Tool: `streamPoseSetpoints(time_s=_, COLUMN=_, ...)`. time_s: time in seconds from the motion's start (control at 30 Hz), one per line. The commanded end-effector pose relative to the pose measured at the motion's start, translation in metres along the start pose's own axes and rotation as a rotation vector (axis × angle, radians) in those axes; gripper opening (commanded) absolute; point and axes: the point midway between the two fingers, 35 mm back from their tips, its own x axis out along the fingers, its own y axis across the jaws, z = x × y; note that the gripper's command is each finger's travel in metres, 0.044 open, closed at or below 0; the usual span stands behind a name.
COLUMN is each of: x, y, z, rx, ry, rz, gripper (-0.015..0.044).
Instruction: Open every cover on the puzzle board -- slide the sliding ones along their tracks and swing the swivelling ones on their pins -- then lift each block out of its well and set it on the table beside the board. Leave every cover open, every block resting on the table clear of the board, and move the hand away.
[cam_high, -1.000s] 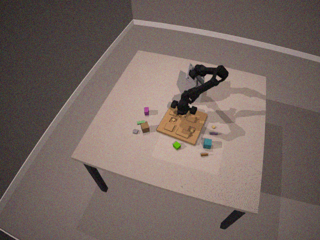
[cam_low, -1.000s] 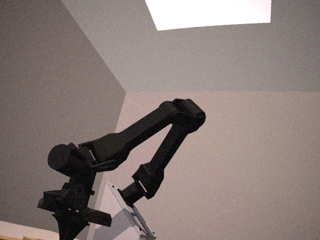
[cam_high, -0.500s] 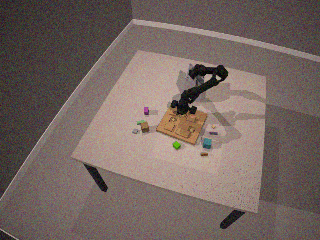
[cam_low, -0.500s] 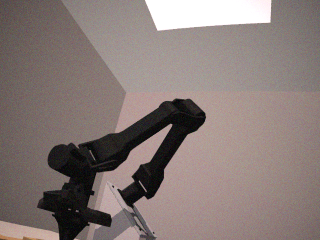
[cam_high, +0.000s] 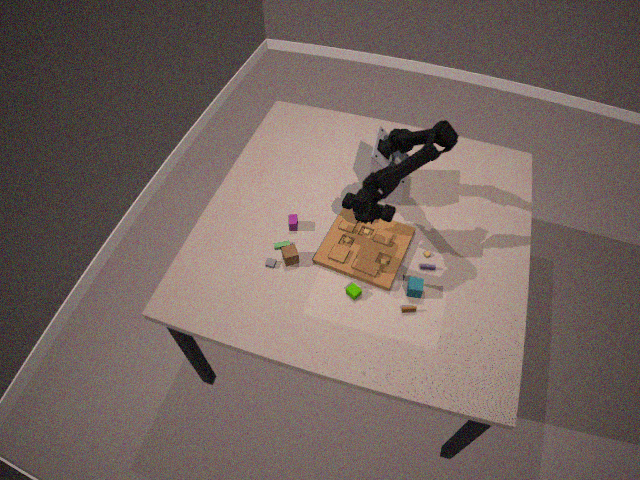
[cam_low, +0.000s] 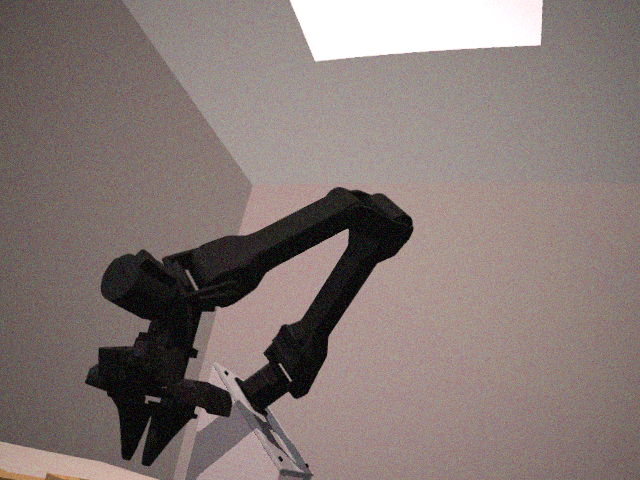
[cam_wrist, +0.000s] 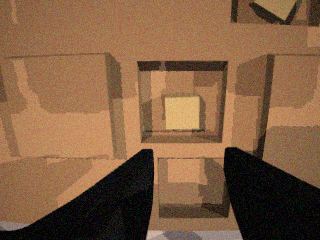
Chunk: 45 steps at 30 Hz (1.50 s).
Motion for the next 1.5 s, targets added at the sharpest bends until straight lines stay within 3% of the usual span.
streamPoseSetpoints(time_s=0.0, x=-0.009, y=0.000, z=0.001, rx=-0.008, ry=0.000, rz=-0.004, gripper=0.0144)
streamPoseSetpoints(time_s=0.57, x=0.026, y=0.001, z=0.000, rx=-0.008, ry=0.000, rz=-0.002, gripper=0.0144)
streamPoseSetpoints(time_s=1.47, x=0.027, y=0.001, z=0.001, rx=-0.008, ry=0.000, rz=-0.002, gripper=0.0144)
